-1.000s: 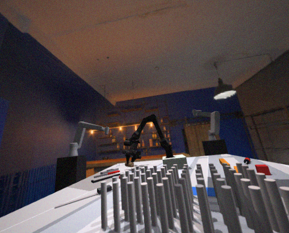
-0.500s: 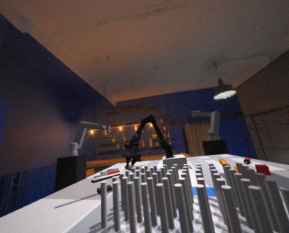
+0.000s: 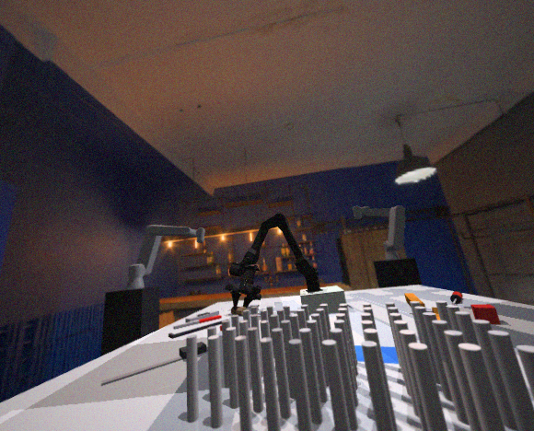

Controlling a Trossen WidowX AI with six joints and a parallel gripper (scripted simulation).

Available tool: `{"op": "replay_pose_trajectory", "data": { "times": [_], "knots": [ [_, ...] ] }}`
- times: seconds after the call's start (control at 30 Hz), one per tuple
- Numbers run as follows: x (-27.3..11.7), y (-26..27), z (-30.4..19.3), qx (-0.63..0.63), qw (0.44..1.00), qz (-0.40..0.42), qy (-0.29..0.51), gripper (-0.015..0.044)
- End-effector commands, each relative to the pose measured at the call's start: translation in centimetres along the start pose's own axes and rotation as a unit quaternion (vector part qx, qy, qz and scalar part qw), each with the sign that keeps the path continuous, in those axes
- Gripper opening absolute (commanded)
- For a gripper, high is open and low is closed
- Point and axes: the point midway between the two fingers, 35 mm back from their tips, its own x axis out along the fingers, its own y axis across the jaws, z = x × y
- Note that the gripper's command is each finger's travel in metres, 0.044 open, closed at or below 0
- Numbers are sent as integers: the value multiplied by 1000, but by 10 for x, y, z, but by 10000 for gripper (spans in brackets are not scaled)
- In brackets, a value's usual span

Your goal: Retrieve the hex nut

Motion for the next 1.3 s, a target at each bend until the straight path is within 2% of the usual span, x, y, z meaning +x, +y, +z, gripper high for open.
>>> {"op": "replay_pose_trajectory", "data": {
  "times": [0.0, 0.17, 0.3, 0.37, 1.1, 1.17, 1.27],
  "knots": [
    [0, 0, 0, 0, 1000, 0, 0, 315],
    [-3, -1, 0, 0, 1000, 0, 0, 440],
    [-53, -25, -3, 0, 1000, 0, 0, 440],
    [-64, -29, -2, 0, 1000, 0, 0, 440],
    [-64, -29, -2, 0, 1000, 0, 0, 440],
    [-64, -29, -2, 33, 999, 2, -3, 440],
    [-63, -30, -3, 176, 984, 11, -14, 440]
  ]
}}
